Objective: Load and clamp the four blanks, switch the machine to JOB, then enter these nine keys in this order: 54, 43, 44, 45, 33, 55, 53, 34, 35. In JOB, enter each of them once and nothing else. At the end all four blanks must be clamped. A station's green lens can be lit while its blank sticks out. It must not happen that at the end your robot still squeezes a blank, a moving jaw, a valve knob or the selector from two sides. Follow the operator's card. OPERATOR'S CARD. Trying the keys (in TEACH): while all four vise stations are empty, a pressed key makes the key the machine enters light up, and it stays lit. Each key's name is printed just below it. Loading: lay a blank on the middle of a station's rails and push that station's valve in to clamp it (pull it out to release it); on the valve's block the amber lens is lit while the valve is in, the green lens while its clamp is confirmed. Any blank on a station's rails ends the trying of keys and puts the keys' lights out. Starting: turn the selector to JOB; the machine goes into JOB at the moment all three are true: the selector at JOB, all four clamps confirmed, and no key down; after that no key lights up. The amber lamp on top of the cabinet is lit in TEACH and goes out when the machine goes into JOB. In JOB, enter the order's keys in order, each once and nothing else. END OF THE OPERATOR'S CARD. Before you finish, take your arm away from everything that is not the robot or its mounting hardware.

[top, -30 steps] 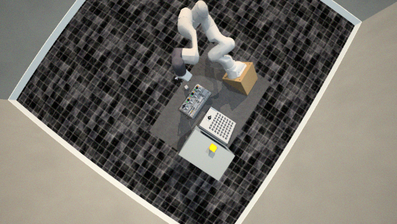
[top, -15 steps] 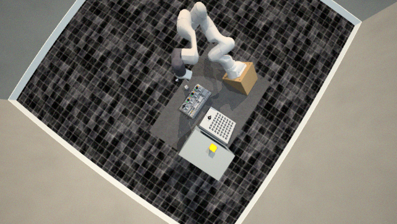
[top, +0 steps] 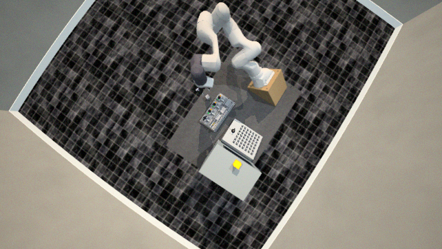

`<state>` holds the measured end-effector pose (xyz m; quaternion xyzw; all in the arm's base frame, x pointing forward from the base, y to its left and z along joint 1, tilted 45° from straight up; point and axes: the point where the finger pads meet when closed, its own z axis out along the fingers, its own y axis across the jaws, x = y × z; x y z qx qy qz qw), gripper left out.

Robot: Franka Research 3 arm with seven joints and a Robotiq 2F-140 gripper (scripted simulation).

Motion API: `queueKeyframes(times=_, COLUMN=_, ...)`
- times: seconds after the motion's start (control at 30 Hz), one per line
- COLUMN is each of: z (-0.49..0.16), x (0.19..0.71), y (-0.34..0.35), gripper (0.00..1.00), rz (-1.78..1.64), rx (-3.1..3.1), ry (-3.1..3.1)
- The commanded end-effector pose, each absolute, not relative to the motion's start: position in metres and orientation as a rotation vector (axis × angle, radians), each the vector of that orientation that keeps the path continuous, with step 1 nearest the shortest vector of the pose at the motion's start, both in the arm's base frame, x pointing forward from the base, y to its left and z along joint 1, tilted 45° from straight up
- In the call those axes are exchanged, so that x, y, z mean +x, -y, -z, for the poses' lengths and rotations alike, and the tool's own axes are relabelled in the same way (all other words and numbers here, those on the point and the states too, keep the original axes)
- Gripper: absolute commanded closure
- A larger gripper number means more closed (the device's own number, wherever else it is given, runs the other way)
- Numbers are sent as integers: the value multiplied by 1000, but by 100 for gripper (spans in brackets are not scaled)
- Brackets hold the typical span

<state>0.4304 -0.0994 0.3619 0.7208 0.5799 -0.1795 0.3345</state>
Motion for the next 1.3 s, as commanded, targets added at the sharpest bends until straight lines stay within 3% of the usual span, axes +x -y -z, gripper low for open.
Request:
queueKeyframes(times=0.0, z=-358, x=431, y=104, gripper=60, rz=478, rx=1864, ry=-1537)
queueKeyframes(times=1.27, z=-262, x=449, y=199, gripper=60, rz=478, rx=1864, ry=-1537)
